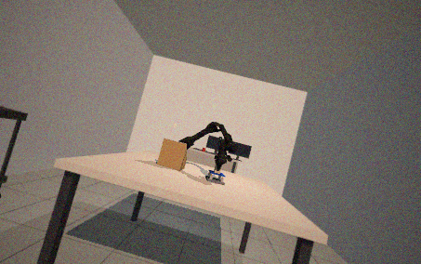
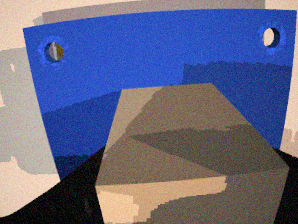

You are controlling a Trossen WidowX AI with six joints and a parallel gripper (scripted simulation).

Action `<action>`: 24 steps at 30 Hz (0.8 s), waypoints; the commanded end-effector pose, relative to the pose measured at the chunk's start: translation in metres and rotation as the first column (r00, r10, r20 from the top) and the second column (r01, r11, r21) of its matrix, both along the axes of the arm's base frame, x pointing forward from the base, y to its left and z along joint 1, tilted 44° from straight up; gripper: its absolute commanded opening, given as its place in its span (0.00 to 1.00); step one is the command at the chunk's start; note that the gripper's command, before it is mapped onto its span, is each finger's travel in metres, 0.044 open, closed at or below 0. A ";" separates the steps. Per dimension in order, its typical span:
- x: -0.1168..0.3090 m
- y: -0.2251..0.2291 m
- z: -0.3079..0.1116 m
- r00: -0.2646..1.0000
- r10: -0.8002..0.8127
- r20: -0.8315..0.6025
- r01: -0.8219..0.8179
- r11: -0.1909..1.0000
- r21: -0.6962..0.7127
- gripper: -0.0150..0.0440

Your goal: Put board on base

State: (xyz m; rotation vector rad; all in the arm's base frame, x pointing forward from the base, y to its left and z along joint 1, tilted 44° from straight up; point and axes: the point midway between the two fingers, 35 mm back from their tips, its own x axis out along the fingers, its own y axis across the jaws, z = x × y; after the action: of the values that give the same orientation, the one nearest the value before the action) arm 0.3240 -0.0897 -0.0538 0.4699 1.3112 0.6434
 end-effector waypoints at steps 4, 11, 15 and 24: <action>-0.001 0.003 -0.002 1.000 -0.006 -0.007 0.006 1.000 0.004 0.25; 0.000 0.005 -0.004 1.000 -0.005 -0.005 0.005 1.000 0.004 0.25; 0.000 0.006 -0.006 1.000 -0.005 -0.005 0.005 1.000 0.004 0.25; 0.001 0.006 -0.006 1.000 -0.001 -0.003 0.001 1.000 0.000 0.48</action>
State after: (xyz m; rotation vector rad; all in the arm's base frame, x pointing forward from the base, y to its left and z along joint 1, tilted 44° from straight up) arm 0.3248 -0.0837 -0.0599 0.4718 1.3138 0.6425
